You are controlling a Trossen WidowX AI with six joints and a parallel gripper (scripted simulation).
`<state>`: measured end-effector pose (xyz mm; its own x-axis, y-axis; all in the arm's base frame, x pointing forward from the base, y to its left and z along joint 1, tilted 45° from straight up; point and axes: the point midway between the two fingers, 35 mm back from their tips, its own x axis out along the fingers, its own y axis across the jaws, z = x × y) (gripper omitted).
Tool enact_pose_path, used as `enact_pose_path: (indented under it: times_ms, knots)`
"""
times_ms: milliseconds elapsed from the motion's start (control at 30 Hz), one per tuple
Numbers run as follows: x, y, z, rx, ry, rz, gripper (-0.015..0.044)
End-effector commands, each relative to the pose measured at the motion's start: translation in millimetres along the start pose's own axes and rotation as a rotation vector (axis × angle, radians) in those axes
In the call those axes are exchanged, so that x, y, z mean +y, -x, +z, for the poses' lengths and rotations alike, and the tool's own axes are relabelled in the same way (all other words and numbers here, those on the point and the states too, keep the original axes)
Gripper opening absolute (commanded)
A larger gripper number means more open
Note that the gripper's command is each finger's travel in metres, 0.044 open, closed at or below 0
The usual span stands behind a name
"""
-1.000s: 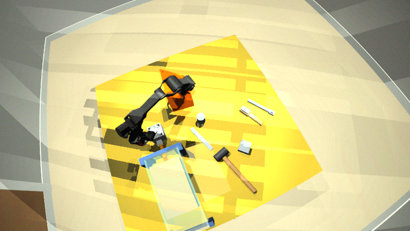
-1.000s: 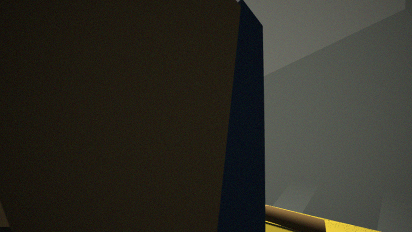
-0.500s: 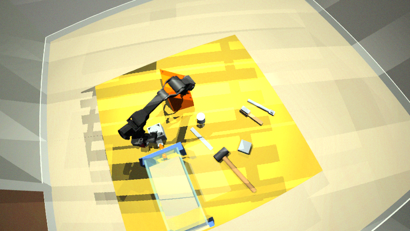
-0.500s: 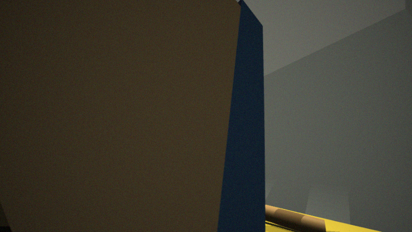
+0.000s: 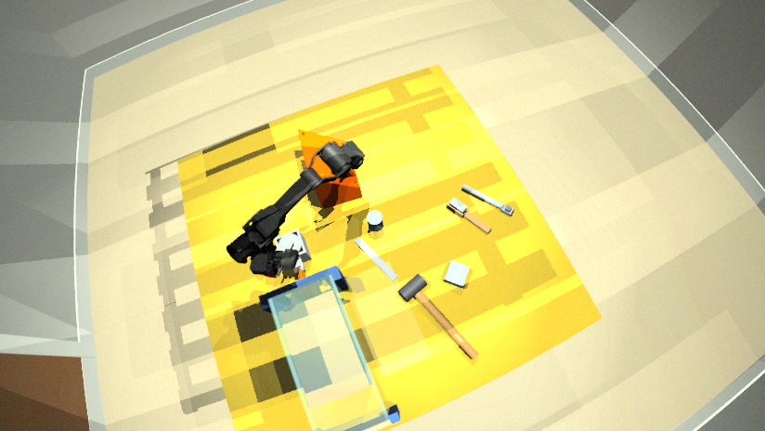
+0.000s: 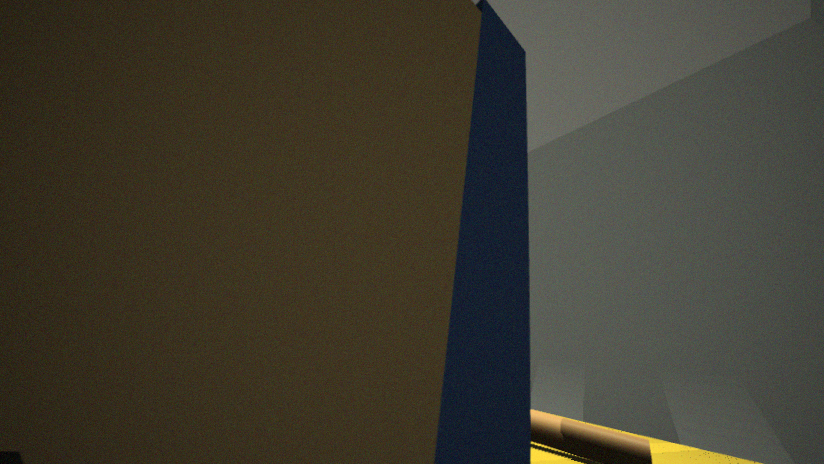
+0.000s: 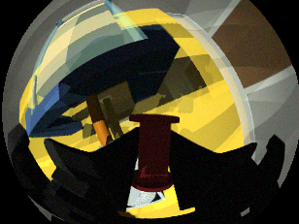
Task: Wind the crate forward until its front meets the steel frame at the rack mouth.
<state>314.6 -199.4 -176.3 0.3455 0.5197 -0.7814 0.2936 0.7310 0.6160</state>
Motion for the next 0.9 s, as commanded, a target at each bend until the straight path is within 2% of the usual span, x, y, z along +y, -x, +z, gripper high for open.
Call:
enact_pose_path:
  times_ms: [0,867]
  knots:
    - [21.4,-3.3,0.6,0.009,0.007,0.039,0.0000]
    - [50.8,-1.3,-2.7,0.010,0.006,0.041,0.0000]
